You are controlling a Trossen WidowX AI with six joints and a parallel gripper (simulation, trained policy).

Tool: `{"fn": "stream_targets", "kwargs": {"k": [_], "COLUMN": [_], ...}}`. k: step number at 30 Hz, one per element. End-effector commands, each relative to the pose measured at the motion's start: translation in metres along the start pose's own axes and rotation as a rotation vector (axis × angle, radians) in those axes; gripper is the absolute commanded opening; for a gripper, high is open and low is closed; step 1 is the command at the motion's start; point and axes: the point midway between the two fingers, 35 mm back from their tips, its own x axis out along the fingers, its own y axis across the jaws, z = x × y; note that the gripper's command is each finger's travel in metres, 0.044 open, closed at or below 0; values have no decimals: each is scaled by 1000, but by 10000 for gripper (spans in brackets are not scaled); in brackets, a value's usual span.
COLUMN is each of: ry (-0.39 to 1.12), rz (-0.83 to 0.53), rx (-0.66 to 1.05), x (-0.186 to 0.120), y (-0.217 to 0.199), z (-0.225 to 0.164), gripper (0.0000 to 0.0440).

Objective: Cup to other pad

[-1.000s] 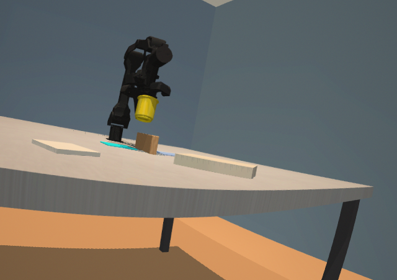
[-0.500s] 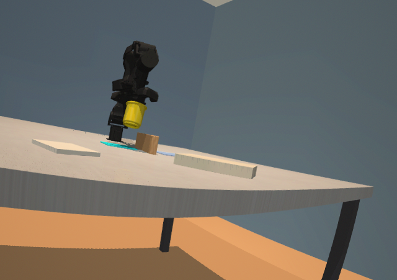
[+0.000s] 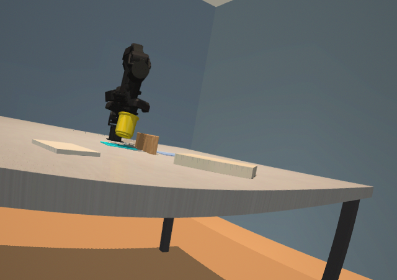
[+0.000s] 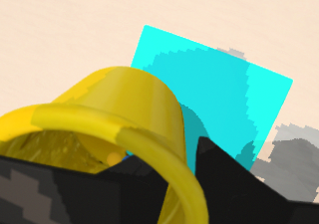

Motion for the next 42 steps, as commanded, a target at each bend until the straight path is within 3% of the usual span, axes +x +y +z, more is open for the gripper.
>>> {"fn": "stream_targets", "kwargs": {"k": [1,8,13,22,36,40,42], "ry": [1,-1,-14,-9,-21,-37,-42], "rz": [-14,-27,21,85,169,200,210], "rx": [3,24,45,63,106,117,125], "x": [7,17,14,0,-34,-48,-55], "y": [-8,-20,-17,-19,-26,-26,-27], "z": [-2,-2,4,4,8,12,15], "gripper": [32,73,173,197,269,313,358]}}
